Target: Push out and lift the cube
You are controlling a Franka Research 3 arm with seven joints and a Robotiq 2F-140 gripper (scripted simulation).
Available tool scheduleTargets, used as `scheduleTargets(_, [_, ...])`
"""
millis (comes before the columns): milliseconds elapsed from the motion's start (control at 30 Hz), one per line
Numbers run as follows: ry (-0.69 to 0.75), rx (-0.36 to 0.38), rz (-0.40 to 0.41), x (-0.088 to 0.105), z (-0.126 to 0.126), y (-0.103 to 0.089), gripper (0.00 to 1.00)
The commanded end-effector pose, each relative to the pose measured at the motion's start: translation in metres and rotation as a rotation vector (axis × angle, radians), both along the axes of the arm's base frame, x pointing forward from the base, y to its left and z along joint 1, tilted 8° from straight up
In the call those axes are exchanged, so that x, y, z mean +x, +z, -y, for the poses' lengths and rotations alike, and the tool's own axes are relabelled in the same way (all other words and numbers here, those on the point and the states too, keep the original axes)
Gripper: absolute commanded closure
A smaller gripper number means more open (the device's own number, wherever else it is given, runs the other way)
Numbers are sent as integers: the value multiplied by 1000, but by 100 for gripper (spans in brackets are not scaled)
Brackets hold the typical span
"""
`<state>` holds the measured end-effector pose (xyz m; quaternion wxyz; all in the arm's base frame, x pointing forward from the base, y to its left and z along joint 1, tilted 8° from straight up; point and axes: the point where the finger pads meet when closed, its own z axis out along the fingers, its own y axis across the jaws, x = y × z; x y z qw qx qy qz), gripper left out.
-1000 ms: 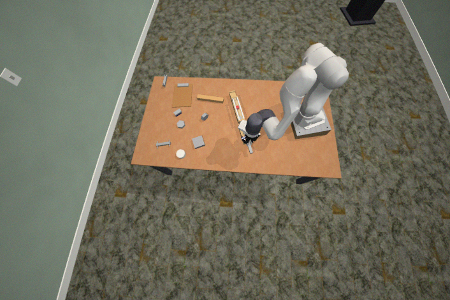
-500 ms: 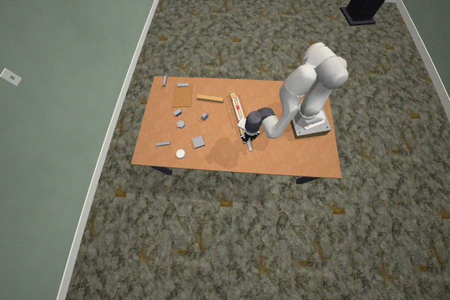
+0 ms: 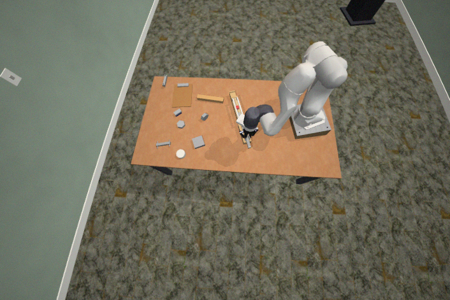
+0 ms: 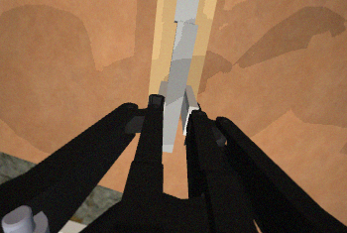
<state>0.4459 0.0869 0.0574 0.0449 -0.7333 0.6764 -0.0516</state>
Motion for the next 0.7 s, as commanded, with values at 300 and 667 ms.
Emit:
scheduleTargets(300, [30,0,4,5,32,1,100])
scheduleTargets(667, [30,0,4,9,67,2,100])
